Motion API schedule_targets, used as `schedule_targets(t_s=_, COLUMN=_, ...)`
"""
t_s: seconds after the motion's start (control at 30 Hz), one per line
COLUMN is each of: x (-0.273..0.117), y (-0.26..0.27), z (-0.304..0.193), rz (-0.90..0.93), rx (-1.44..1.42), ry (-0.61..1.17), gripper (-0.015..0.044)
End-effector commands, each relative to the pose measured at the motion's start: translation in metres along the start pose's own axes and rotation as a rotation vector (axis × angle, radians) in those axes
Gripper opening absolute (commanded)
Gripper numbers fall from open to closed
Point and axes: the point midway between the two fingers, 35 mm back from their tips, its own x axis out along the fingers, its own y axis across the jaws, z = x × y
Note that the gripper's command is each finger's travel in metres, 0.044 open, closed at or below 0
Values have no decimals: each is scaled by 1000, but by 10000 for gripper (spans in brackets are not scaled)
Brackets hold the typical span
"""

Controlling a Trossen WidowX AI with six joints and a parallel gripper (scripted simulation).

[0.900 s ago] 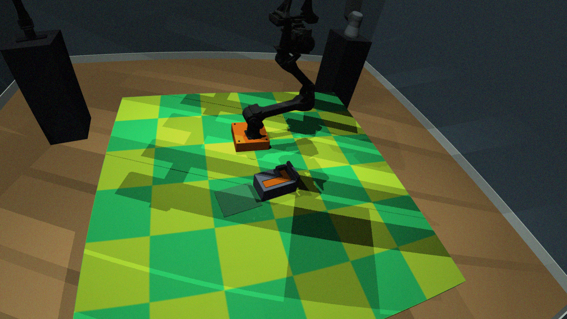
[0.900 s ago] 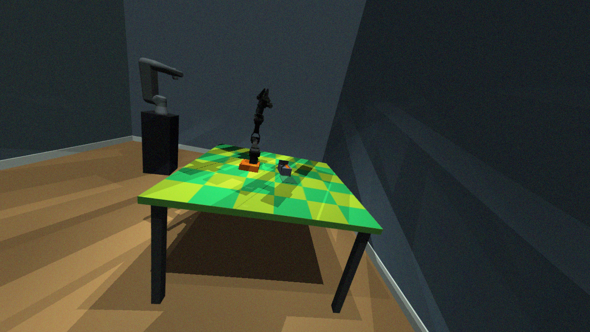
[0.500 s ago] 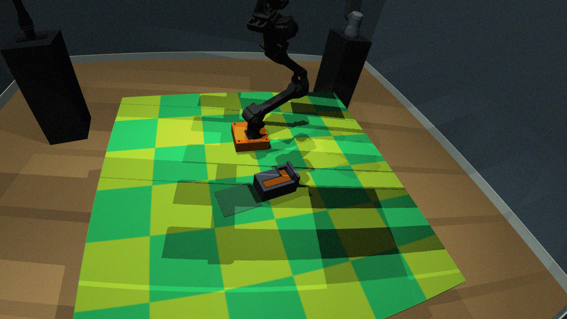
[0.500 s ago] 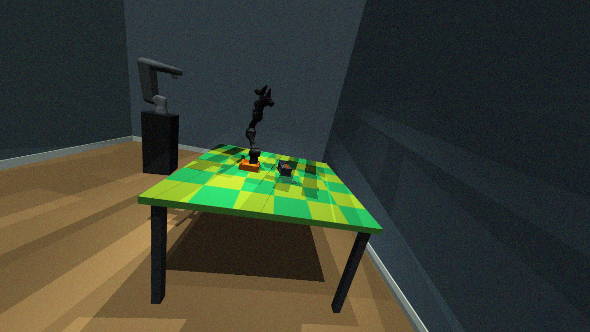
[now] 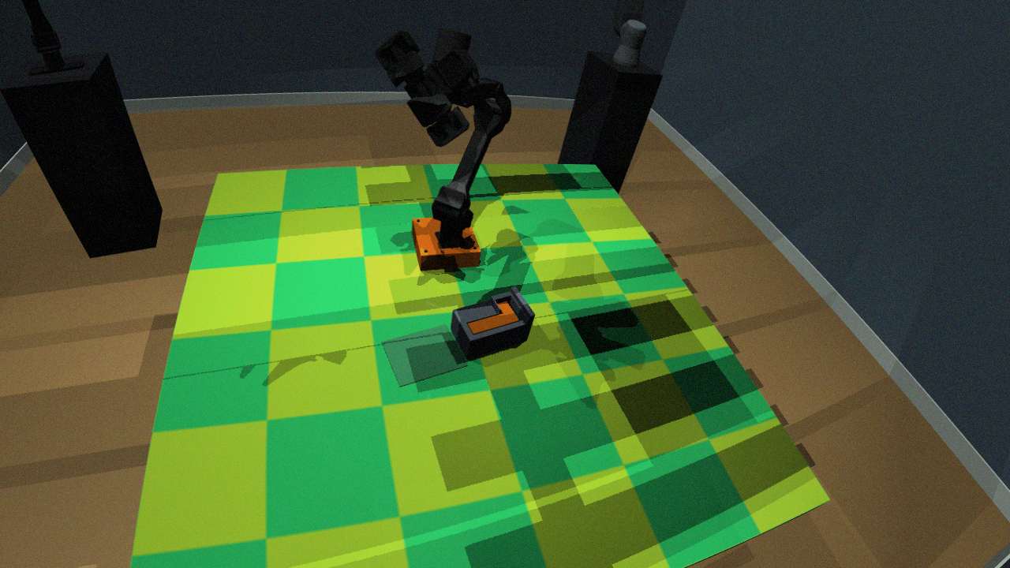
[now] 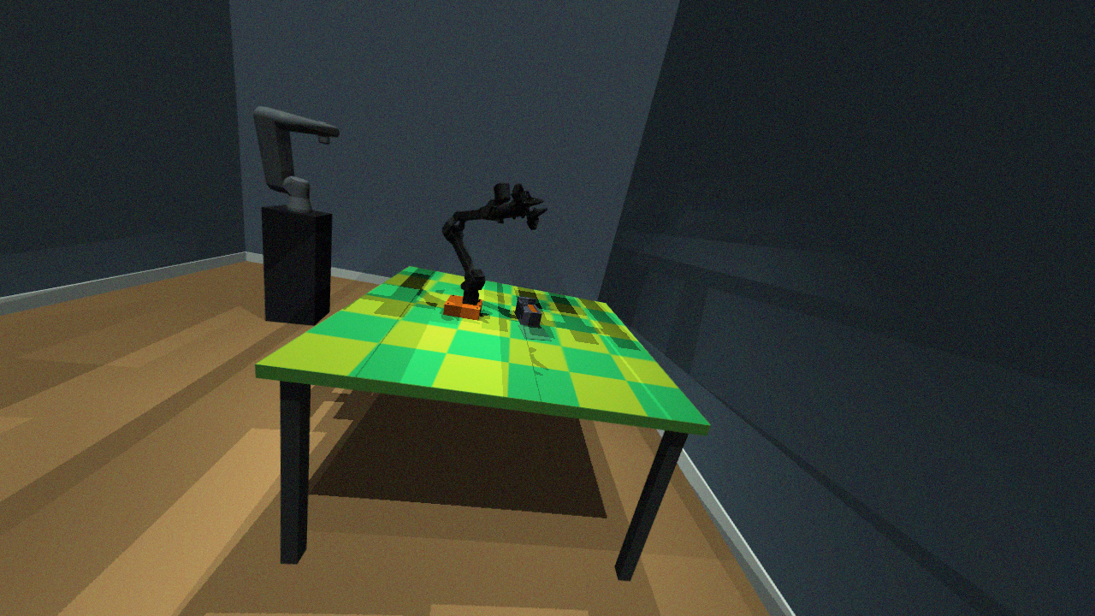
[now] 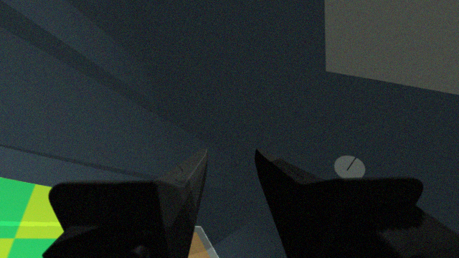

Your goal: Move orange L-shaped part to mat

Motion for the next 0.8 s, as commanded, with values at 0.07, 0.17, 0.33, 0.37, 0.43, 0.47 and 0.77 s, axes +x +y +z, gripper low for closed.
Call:
schedule_targets(t_s=0.07, x=30, y=106, z=-28, rz=376, rx=241, ry=192, gripper=180)
schedule_targets(t_s=0.17, x=29, y=158, z=-37, rz=543, rx=316, ry=305, gripper=180)
schedule_targets(t_s=0.33, x=4, y=243, z=-46, rz=808, rx=388, ry=528, gripper=180)
schedule_targets(t_s=0.37, x=-4, y=258, z=-47, rz=859, rx=393, ry=580, gripper=180)
schedule_targets(t_s=0.43, x=-23, y=289, z=-49, rz=955, rx=394, ry=687, gripper=180)
schedule_targets(t_s=0.47, x=-34, y=303, z=-50, rz=1001, rx=386, ry=745, gripper=180)
schedule_targets(t_s=0.77, x=-163, y=383, z=-59, rz=1269, rx=92, ry=1310, gripper=180)
